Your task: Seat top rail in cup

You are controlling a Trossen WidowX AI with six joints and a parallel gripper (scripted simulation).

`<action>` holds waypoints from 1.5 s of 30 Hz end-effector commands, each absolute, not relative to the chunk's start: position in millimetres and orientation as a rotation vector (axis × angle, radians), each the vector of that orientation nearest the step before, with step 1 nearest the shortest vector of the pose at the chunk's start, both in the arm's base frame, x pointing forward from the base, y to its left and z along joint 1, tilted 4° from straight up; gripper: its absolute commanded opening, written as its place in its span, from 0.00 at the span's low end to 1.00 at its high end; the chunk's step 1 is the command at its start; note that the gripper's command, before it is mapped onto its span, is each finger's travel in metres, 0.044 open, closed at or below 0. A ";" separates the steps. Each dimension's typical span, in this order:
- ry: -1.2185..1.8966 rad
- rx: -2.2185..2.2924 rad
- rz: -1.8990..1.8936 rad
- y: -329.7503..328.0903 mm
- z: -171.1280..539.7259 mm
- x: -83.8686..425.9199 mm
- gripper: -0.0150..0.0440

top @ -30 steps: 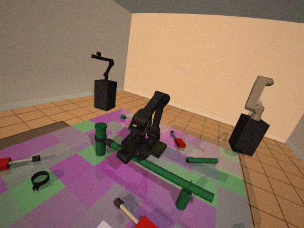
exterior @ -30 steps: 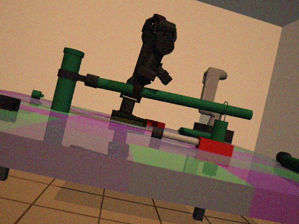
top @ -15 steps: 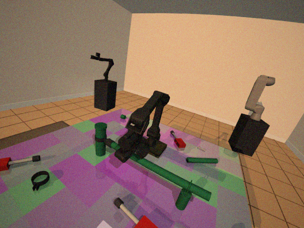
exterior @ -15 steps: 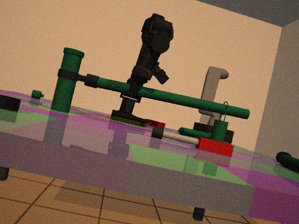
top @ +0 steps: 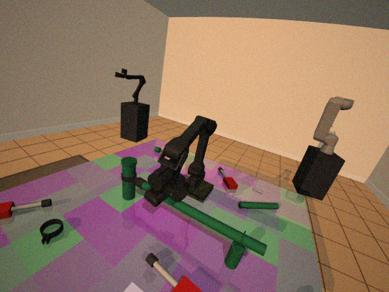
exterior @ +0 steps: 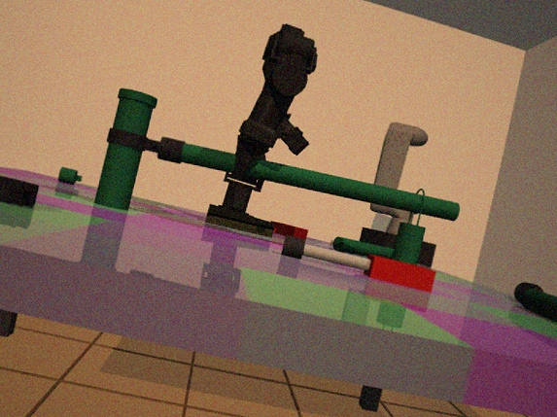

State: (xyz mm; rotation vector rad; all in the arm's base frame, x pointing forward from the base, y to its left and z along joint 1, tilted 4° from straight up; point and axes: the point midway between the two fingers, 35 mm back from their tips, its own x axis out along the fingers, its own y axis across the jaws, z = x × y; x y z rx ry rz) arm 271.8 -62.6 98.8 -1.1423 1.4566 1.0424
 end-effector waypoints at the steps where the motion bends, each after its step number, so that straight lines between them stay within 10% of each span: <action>1: 1.459 -1.153 1.024 -69.3 102.6 270.4 0.25; 10: 1.457 -1.142 1.042 -63.4 98.8 271.6 0.25; 27: 1.455 -1.141 1.043 -48.6 117.1 276.1 1.00; 45: 1.455 -1.146 1.046 -25.4 178.6 278.4 1.00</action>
